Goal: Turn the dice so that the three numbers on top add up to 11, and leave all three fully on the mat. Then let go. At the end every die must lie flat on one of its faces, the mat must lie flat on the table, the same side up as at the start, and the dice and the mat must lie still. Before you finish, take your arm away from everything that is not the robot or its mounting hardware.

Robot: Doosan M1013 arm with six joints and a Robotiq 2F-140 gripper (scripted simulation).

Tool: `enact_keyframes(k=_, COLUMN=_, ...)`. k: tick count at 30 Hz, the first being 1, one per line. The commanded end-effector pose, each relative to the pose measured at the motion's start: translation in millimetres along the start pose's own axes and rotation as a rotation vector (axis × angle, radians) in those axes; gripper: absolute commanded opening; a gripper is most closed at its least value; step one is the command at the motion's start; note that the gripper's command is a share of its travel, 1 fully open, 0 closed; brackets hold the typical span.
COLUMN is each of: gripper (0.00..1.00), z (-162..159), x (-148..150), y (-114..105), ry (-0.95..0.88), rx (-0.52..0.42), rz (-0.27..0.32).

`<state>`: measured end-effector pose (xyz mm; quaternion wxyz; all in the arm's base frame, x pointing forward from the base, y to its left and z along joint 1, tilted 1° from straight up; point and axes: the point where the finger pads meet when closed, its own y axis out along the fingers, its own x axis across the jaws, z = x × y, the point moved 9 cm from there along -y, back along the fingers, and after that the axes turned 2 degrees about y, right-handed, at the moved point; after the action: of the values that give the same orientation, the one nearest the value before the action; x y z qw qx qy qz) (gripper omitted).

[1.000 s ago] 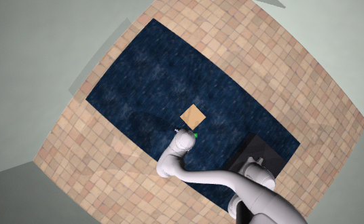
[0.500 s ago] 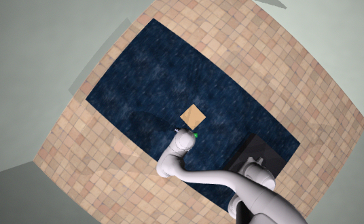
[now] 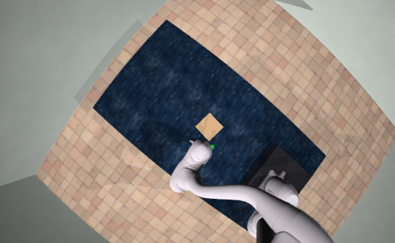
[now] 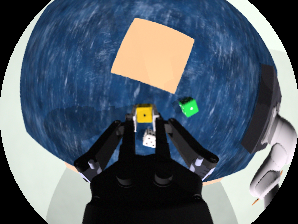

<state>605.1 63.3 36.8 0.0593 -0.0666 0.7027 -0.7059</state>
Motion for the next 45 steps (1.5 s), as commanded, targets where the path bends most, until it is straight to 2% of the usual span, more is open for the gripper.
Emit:
enact_keyframes(k=1, gripper=0.16, z=0, x=0, y=-8, ry=0.0, rx=0.0, rz=0.0)
enact_keyframes(k=3, gripper=0.16, z=0, x=0, y=-18, ry=0.0, rx=0.0, rz=0.0)
enact_keyframes(k=5, gripper=0.16, z=0, x=0, y=-18, ry=0.0, rx=0.0, rz=0.0)
enact_keyframes(k=13, gripper=0.16, z=0, x=0, y=-76, ry=0.0, rx=0.0, rz=0.0)
enact_keyframes(k=17, gripper=0.16, z=0, x=0, y=-95, ry=0.0, rx=0.0, rz=0.0)
enact_keyframes(k=30, gripper=0.16, z=1, x=1, y=-99, ry=0.004, rx=0.0, rz=0.0)
enact_keyframes(k=31, gripper=0.16, z=9, x=4, y=-99, ry=0.024, rx=0.0, rz=0.0)
enact_keyframes(k=33, gripper=0.16, z=48, x=22, y=-101, ry=0.127, rx=0.0, rz=0.0)
enact_keyframes(k=34, gripper=0.16, z=48, x=22, y=-101, ry=0.127, rx=0.0, rz=0.0)
enact_keyframes(k=35, gripper=0.16, z=71, x=36, y=-101, ry=0.193, rx=0.0, rz=0.0)
enact_keyframes(k=39, gripper=0.16, z=71, x=36, y=-101, ry=0.193, rx=0.0, rz=0.0)
enact_keyframes(k=41, gripper=0.16, z=106, x=58, y=-103, ry=0.295, rx=0.0, rz=0.0)
enact_keyframes(k=45, gripper=0.16, z=114, x=63, y=-103, ry=0.319, rx=0.0, rz=0.0)
